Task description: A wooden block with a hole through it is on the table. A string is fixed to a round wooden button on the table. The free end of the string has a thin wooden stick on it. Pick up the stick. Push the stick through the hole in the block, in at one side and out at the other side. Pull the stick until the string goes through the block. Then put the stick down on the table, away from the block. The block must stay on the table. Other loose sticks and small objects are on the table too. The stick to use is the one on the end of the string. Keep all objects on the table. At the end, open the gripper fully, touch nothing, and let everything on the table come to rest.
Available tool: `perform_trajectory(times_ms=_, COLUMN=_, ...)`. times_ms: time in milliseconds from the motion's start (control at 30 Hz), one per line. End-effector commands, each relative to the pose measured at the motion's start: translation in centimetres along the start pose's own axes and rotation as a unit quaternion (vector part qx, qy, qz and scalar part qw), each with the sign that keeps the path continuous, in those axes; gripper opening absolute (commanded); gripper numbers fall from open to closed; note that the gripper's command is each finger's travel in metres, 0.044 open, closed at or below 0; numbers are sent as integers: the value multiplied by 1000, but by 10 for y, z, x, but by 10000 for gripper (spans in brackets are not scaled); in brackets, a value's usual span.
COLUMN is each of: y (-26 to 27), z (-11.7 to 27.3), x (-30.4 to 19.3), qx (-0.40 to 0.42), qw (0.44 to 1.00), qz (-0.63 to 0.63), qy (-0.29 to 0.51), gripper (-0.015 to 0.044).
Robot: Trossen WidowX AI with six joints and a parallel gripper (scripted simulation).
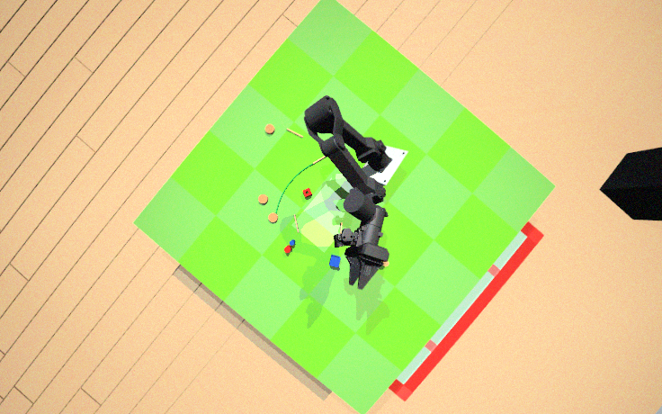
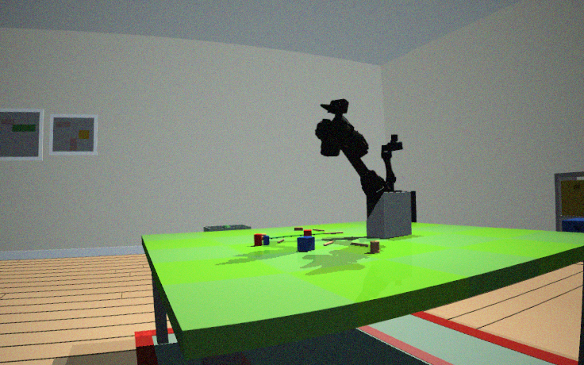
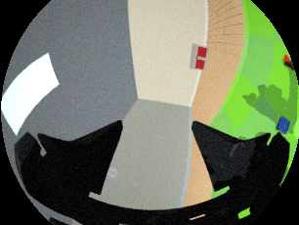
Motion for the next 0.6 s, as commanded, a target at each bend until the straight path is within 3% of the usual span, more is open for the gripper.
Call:
perform_trajectory(times_ms=0, y=0, z=0, x=0, qx=0, qw=1000, qz=0, qy=0, gripper=426)
perform_trajectory(times_ms=100, y=-7, z=-4, x=5, qx=-21, qw=999, qz=27, qy=-2, gripper=440)
perform_trajectory(times_ms=267, y=-62, z=-17, x=47, qx=-175, qw=961, qz=215, qy=9, gripper=440)
perform_trajectory(times_ms=567, y=-142, z=14, x=129, qx=-403, qw=777, qz=460, qy=146, gripper=440)
Point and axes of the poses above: the point midway between the two fingers, 35 mm back from their tips, its own z axis back along the fingers, its own y axis across the jaws, x = y × z, the point moved 3 cm from there along z, back along the fingers, and after that the axes turned 11 degrees about -z, right-handed, at the moved point
